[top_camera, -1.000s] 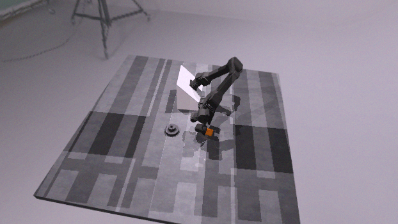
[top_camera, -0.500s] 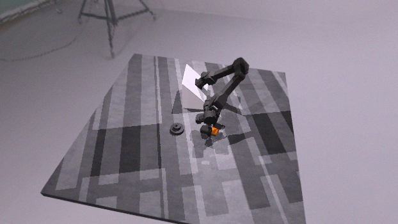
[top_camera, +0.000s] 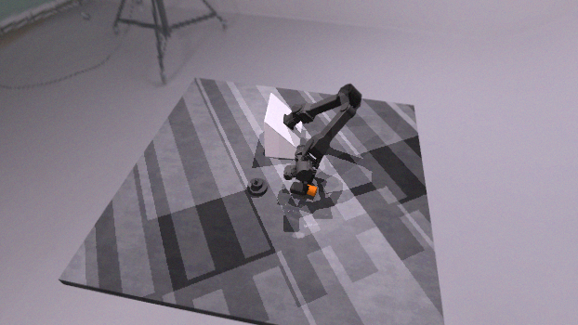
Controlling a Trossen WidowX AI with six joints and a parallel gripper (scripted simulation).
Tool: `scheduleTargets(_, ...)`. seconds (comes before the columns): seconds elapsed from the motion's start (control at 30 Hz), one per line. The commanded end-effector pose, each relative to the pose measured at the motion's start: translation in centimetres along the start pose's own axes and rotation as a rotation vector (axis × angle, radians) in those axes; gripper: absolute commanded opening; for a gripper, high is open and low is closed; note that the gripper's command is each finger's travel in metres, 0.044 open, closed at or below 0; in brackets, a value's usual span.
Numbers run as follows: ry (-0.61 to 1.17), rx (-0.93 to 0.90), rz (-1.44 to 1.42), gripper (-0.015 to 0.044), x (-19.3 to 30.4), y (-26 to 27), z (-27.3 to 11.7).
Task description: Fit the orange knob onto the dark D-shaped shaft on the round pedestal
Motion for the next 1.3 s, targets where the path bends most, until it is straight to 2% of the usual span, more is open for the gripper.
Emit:
scheduleTargets(0.0, -0.004, 0.002, 0.008, 0.0233, -0.1, 0.0, 0.1)
scheduleTargets(0.27, -0.004, 0.002, 0.008, 0.0180, -0.1, 0.0, 0.1)
scheduleTargets(0.47, -0.023, 0.004, 0.005, 0.0179, 0.1, 0.0, 0.0)
scheduleTargets(1.27, -0.305, 0.050, -0.001, 0.0179, 3.0, 0.5, -0.6)
Point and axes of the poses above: the point midway between the two fingers, 35 mm back from their tips, its own z axis out along the fingers, its own y axis across the jaws, x = y × z, the point moved 4 cm from there along -z, back along the fingers, and after that the axes turned 9 degrees about -z, right-handed, at the moved point
